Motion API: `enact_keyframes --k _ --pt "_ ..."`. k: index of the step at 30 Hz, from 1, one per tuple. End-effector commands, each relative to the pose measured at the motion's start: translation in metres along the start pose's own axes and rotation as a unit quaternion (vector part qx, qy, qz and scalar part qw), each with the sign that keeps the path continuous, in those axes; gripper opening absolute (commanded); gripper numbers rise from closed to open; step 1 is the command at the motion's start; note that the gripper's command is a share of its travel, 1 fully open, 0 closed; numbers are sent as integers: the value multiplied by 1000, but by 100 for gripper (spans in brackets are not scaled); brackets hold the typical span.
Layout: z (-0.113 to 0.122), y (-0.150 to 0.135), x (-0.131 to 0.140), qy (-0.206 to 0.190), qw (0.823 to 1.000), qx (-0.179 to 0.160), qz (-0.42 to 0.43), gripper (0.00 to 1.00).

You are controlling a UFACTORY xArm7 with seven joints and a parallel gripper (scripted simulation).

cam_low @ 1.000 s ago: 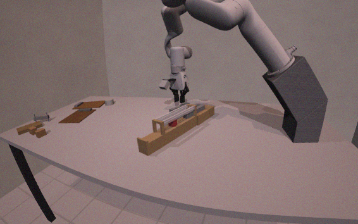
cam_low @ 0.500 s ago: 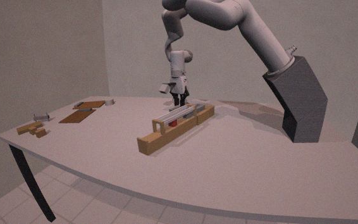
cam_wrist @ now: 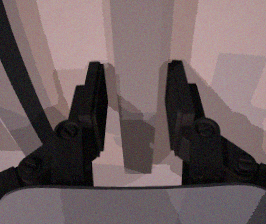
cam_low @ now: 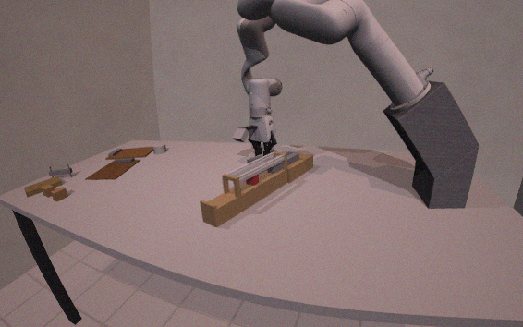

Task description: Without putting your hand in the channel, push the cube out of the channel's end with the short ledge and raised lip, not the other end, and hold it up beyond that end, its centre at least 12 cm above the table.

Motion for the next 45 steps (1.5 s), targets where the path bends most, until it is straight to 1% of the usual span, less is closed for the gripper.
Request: enact_keyframes --k 1,6,7,41,43,45 --pt "1 1 1 -1 1000 1 0 38" --pt "1 1 1 -1 1000 1 0 38" --pt "1 1 1 -1 1000 1 0 0" --pt "1 1 1 -1 1000 1 0 0" --pt "5 1 1 -1 1000 1 0 0" --pt "16 1 1 -1 1000 1 0 0"
Point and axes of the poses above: the point where the finger pads meet when closed, its own z axis back along the fingers, its own y axis across the jaws, x = y × z, the point moved 4 cm from there along z, back along the fingers, and after that the axes turned 6 degrees about z, right-handed, at the moved point
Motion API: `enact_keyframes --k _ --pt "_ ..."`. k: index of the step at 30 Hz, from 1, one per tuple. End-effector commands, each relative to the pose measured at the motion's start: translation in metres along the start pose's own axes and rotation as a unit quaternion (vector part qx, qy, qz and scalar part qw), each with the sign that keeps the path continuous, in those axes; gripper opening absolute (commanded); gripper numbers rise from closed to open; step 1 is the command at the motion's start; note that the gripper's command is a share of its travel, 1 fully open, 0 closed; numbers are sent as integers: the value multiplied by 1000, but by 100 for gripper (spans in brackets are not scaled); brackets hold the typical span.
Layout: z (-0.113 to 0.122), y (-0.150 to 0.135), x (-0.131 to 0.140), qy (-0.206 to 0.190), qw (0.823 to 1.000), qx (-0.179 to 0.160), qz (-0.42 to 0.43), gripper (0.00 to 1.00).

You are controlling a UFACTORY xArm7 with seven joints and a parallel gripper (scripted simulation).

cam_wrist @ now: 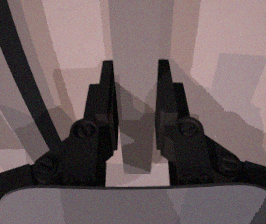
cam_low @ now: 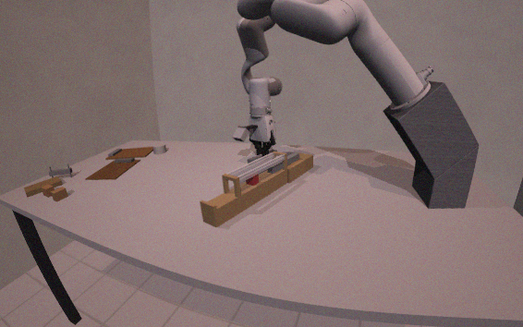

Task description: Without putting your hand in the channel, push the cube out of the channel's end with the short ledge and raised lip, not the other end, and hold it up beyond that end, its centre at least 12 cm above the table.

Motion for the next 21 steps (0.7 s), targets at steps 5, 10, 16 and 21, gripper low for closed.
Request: enact_keyframes --k 5,10,16,21 --pt "43 2 2 -2 1000 3 0 0" --pt "98 2 1 -2 1000 3 0 0" --pt "115 2 1 -2 1000 3 0 0" --pt "115 2 1 -2 1000 3 0 0"
Point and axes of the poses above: the point where the finger pads meet when closed, its own z axis back along the fingers, its own y axis across the jaws, x = y × z, the point moved 4 cm from there along z, back along the fingers, and after that the axes turned 6 degrees about z, right-handed, at the moved point
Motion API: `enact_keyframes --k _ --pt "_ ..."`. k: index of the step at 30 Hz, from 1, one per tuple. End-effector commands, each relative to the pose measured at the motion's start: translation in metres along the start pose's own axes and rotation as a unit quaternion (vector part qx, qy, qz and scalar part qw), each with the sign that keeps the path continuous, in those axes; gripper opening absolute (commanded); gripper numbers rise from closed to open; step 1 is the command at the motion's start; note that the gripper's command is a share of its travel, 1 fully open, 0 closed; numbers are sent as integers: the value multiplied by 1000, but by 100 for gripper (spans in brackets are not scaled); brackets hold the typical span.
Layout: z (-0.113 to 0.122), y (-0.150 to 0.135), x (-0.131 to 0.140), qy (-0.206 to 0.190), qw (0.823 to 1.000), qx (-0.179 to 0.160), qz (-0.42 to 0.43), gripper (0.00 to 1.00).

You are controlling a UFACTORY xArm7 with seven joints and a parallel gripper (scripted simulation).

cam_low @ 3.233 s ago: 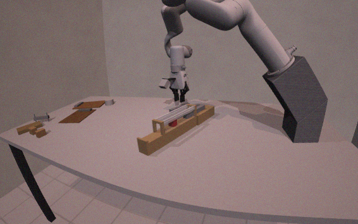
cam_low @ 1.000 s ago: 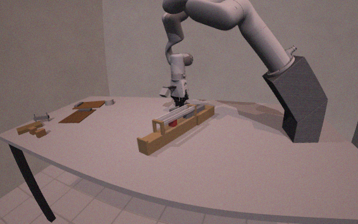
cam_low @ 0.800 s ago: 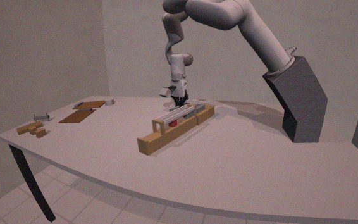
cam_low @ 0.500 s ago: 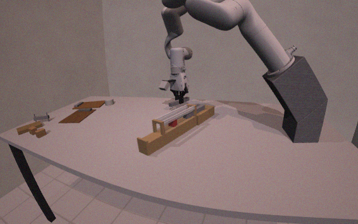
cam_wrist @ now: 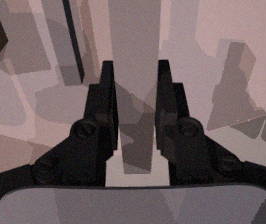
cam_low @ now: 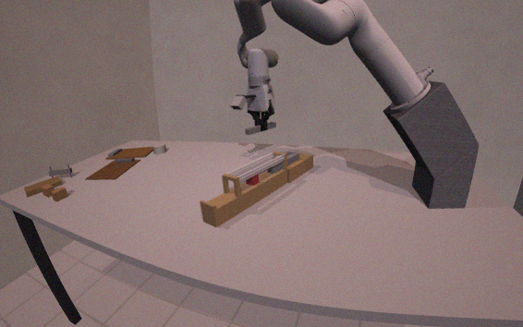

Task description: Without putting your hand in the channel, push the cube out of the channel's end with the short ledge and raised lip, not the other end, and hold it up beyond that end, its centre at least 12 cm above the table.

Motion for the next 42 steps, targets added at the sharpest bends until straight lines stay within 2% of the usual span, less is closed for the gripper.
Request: enact_keyframes --k 1,7,10,13,16,18,23,27,35,42 --pt "2 1 1 -2 1000 2 0 0" --pt "2 0 2 -1 1000 2 0 0" --pt "1 -10 6 1 1000 1 3 0" --pt "-1 -36 16 6 1000 -1 11 0" --pt "-2 -73 26 9 1000 0 20 0" --pt "-2 -73 26 9 1000 0 20 0" --pt "0 -138 37 5 999 2 34 0" --pt "2 -169 37 -1 999 2 41 0" --pt "1 -176 37 -2 999 2 42 0" --pt "-38 -176 37 -2 999 2 42 0"
Point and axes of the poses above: the point where the finger pads meet when closed, its own z axis back along the fingers, its own y axis across the jaws, x = y × z, the point moved 4 cm from there along z, back along the fingers, and after that the axes turned 6 degrees about z, right-handed, at the moved point
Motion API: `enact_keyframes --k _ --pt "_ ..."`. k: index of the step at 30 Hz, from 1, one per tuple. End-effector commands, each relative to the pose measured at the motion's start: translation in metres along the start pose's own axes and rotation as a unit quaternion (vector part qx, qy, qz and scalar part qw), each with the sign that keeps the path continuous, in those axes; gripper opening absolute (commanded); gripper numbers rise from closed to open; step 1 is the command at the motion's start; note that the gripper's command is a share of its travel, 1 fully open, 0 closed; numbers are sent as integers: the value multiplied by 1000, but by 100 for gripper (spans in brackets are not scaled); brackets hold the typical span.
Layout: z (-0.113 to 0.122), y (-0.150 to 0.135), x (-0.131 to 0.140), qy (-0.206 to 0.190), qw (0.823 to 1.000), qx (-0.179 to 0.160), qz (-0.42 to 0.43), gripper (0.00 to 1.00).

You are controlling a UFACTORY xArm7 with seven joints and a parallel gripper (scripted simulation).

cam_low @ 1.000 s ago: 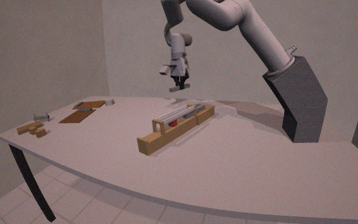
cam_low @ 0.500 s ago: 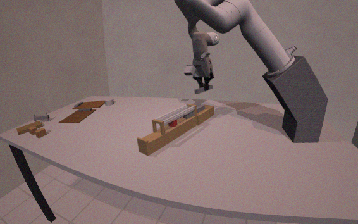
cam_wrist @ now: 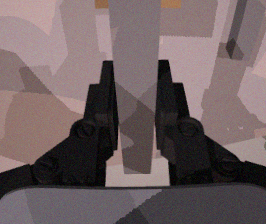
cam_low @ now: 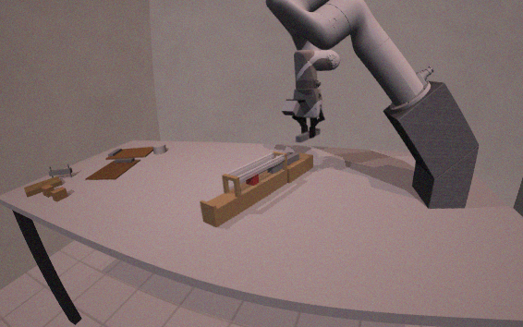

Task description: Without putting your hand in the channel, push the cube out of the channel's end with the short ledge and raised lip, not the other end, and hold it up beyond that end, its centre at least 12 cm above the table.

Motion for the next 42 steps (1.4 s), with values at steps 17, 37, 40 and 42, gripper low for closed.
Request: enact_keyframes --k 17,37,40,42 --pt "-45 0 0 -4 1000 11 2 0" --pt "-52 1 0 -4 1000 11 1 0" --pt "-52 1 0 -4 1000 11 1 0" --pt "-52 1 0 -4 1000 11 1 0"
Point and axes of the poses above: the point where the finger pads meet when closed, its own z axis back along the fingers, its own y axis across the jaws, x = y × z, the point moved 4 cm from there along z, back along the fingers, and after that the axes turned 6 degrees about z, right-handed, at the moved point
